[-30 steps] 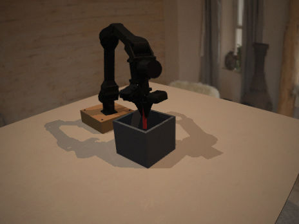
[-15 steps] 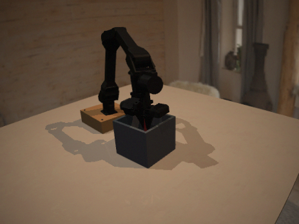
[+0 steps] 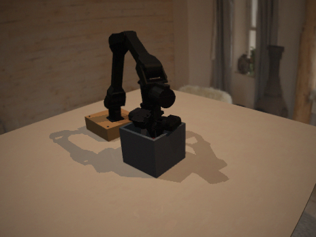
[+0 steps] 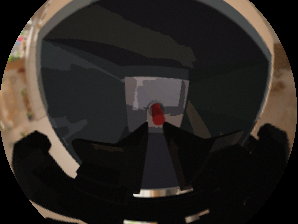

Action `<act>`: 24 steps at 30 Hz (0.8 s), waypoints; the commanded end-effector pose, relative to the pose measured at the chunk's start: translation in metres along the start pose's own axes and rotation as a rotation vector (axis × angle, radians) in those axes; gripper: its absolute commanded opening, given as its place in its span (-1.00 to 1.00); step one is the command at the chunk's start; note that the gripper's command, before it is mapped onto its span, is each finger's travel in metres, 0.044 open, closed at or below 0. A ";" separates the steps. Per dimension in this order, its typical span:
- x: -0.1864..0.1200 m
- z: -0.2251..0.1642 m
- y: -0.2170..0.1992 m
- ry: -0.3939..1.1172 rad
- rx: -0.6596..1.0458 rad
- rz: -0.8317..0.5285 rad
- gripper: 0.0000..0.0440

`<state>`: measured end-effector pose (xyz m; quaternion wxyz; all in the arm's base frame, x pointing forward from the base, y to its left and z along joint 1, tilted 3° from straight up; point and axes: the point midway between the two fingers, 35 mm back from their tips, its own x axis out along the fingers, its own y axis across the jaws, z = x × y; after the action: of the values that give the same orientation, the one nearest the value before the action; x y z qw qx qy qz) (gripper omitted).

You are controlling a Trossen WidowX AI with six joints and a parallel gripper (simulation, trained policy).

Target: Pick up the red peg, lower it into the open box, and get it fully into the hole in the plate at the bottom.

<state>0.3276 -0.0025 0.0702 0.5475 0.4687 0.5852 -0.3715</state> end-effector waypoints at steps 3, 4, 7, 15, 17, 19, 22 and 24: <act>-0.003 -0.008 0.000 0.042 0.005 -0.004 -0.62; -0.003 -0.010 0.000 0.051 0.007 -0.008 -0.65; -0.003 -0.014 -0.002 0.074 0.013 -0.015 -0.72; 0.002 -0.024 -0.004 0.108 0.021 -0.034 -0.64; 0.003 -0.025 -0.004 0.110 0.020 -0.038 -0.58; 0.002 -0.027 -0.004 0.113 0.020 -0.042 -0.56; 0.000 -0.030 -0.006 0.120 0.023 -0.051 -0.60; -0.001 -0.033 -0.008 0.127 0.027 -0.059 -0.65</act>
<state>0.3128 0.0239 0.0727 0.4981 0.4788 0.6254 -0.3627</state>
